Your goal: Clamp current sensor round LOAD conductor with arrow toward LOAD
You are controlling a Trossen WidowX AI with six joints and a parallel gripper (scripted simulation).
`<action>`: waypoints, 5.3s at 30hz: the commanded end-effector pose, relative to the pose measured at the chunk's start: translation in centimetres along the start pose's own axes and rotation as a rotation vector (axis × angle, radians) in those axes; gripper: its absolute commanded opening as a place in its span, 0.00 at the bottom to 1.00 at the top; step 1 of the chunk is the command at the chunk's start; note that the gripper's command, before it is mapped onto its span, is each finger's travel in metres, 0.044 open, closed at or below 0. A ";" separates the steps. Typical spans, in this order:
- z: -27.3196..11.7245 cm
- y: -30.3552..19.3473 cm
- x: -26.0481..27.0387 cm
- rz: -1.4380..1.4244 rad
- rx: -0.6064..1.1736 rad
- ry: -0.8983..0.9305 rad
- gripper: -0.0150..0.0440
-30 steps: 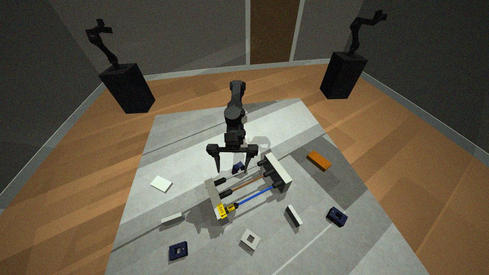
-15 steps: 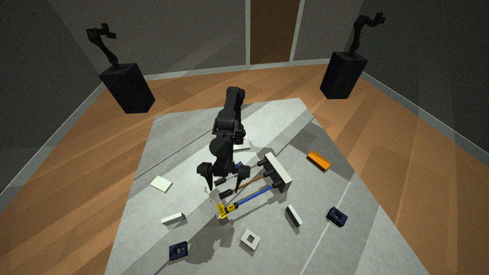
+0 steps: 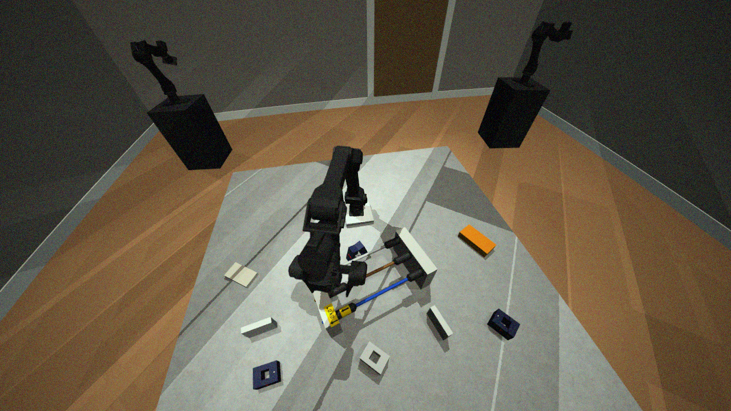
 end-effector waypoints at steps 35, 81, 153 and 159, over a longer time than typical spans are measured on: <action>-0.8 -18.1 7.4 -0.712 0.349 0.250 1.00; 4.3 -20.2 8.0 -0.713 0.346 0.242 0.82; -4.6 -9.8 8.4 0.020 0.293 0.132 0.25; -3.9 -8.4 9.0 0.209 0.277 0.116 0.25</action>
Point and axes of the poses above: the point midway between the two fingers, 35 mm back from their tips, its own z axis out along the fingers, its own x axis across the jaws, y = z × x, the point moved 9 cm from there along -z, back along the fingers, and after that the axes turned 14 degrees about -z, right-handed, at the moved point
